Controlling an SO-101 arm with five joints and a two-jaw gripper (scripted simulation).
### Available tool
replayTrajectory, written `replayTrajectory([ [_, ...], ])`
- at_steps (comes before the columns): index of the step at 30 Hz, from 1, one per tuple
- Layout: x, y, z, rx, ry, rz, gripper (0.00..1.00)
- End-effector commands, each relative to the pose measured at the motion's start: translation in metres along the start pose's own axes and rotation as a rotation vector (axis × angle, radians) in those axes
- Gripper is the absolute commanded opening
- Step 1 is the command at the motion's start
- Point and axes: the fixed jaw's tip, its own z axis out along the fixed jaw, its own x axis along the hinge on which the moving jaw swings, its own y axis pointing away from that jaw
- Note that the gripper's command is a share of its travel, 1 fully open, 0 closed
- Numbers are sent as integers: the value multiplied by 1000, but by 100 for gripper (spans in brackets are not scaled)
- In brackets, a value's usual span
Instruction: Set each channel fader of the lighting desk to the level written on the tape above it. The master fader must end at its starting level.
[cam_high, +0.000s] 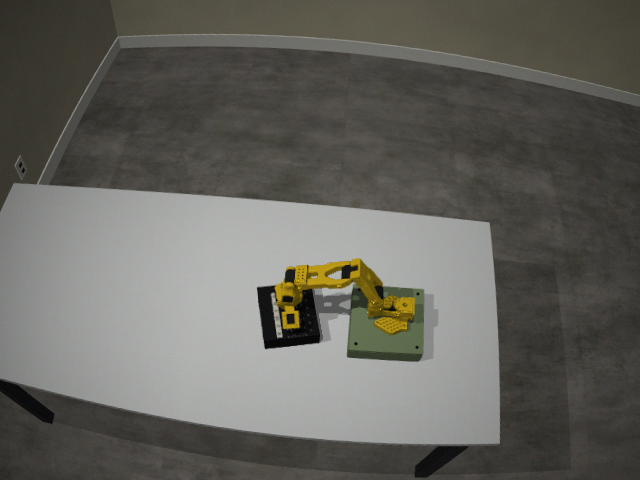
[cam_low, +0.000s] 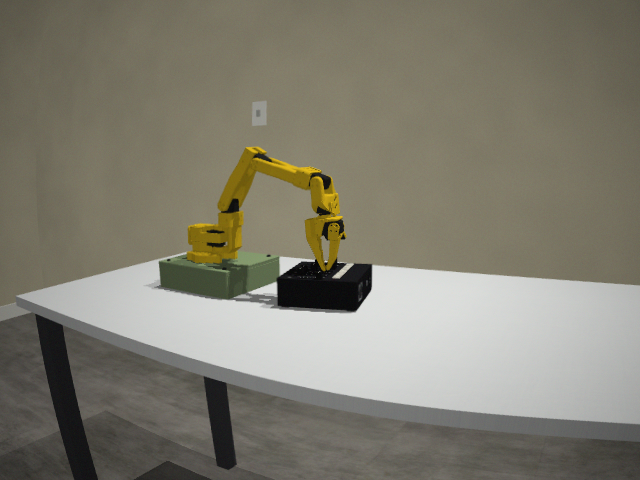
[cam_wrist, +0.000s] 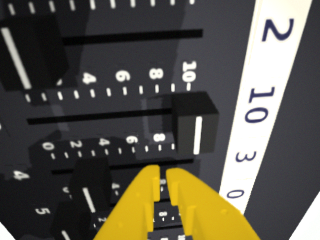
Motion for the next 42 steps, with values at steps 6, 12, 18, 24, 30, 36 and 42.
replayTrajectory([
  [6, -6, 15, 10, -89, -20, -4, 0],
  [12, -7, 14, 4, -89, -20, -4, 0],
  [18, -7, 12, -7, -89, -20, -4, 0],
  [24, -7, 12, -8, -89, -20, -4, 0],
  [30, -7, 12, -8, -89, -20, -4, 0],
  [36, -7, 12, -8, -89, -20, -4, 0],
  [42, -7, 12, -8, -89, -20, -4, 0],
])
